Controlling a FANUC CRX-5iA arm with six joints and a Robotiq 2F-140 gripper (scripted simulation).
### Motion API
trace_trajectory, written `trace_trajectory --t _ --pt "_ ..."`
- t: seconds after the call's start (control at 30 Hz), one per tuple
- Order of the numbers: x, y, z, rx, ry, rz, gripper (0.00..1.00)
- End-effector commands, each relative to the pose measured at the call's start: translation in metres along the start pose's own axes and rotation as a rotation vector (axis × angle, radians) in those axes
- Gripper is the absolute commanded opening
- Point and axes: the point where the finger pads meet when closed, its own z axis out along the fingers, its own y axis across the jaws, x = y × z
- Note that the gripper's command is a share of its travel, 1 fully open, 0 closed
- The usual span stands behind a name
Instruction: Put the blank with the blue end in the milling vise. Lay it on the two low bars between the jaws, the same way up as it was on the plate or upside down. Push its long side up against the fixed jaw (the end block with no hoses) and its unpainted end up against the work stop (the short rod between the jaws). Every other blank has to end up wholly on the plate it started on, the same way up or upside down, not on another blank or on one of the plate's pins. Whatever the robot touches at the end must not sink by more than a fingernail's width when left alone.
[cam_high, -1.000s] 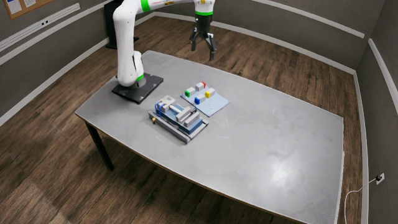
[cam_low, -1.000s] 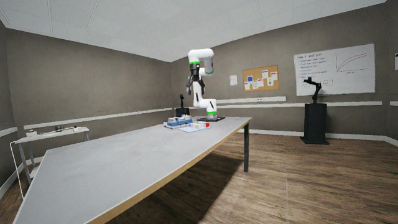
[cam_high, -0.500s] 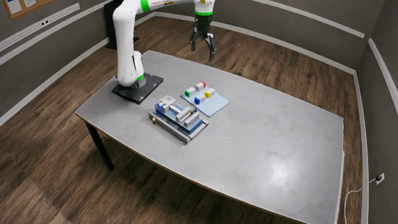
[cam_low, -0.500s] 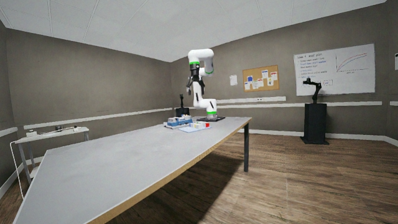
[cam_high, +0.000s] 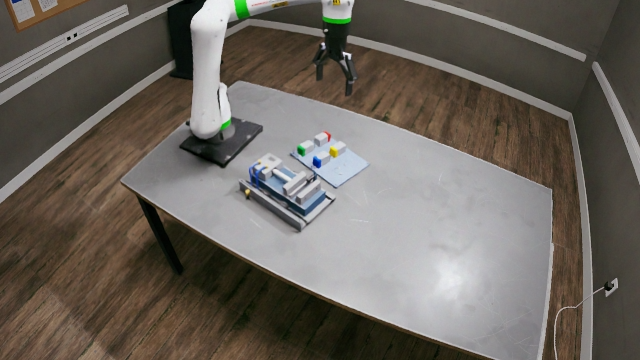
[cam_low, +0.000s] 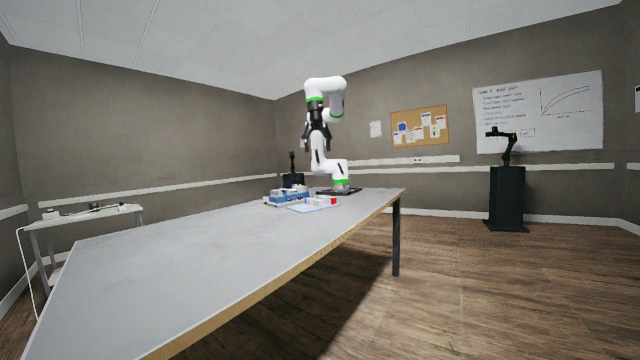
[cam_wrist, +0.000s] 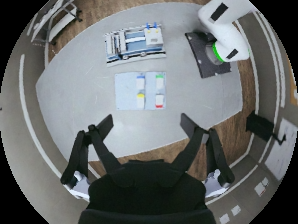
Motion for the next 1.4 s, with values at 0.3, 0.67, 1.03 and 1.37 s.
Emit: trace_trajectory --t 0.3,0.67,1.03,1.37 --pt "-0.018 -0.005 -0.001 0.001 -0.001 0.000 1.00" --pt "-0.017 -0.005 -0.001 0.001 -0.001 0.000 1.00" --pt "-0.013 -0.004 -0.001 0.001 -0.001 0.000 1.00" --pt "-0.011 -0.004 -0.001 0.001 -0.001 0.000 1.00"
